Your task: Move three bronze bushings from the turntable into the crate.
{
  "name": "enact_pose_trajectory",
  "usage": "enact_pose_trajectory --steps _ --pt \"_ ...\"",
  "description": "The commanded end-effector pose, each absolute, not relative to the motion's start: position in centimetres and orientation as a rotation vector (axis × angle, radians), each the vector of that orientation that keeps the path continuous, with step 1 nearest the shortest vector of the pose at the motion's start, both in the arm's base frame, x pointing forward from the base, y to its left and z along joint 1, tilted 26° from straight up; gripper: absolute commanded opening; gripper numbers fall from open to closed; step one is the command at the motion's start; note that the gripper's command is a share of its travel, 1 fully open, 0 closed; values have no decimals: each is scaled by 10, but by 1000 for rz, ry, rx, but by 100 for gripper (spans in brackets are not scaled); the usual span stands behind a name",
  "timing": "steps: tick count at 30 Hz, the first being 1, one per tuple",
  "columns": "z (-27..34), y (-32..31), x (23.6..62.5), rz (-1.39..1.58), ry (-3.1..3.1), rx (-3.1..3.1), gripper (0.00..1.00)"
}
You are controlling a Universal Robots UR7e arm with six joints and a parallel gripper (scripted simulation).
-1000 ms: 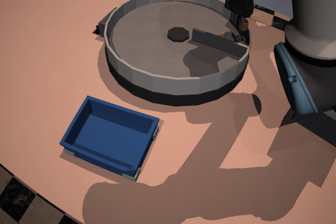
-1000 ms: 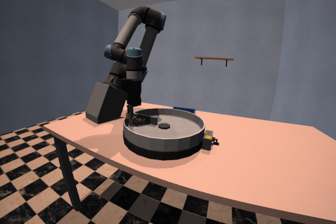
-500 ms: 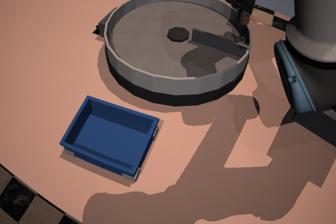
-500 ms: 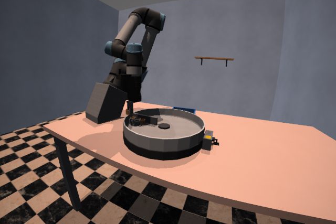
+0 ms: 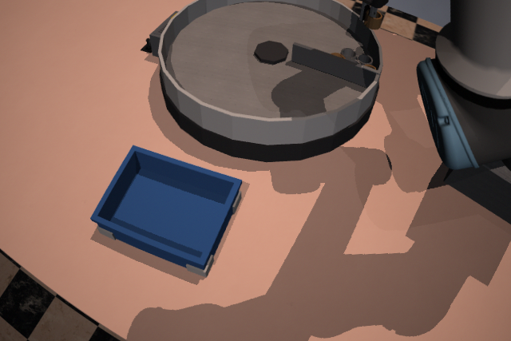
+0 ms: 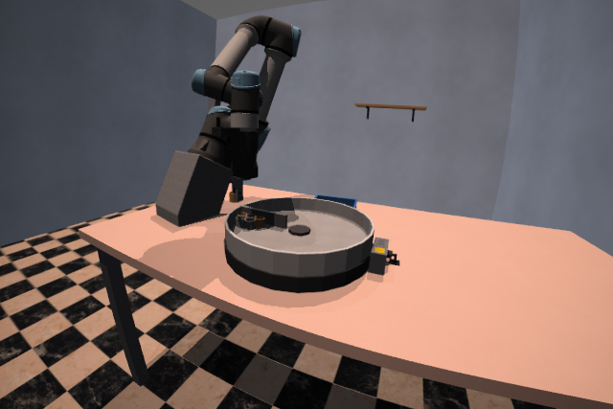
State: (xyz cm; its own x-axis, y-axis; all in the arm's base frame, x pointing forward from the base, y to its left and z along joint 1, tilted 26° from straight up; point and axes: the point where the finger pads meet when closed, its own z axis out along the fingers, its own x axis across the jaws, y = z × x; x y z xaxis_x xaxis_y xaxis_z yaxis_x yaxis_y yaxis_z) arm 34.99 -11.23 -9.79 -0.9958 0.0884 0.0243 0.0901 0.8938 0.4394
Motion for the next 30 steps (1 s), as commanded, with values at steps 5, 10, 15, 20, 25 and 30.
enact_pose_trajectory --steps 5,10,15,20,25,30 --pt "-90 -116 350 -709 -3054 -144 0" --pt "-90 -116 350 -709 -3054 -144 0" --pt "-66 -68 356 -709 -3054 -144 0" --pt "-66 -68 356 -709 -3054 -144 0" --pt "-66 -68 356 -709 -3054 -144 0" --pt "-52 -40 360 -709 -3054 -143 0"
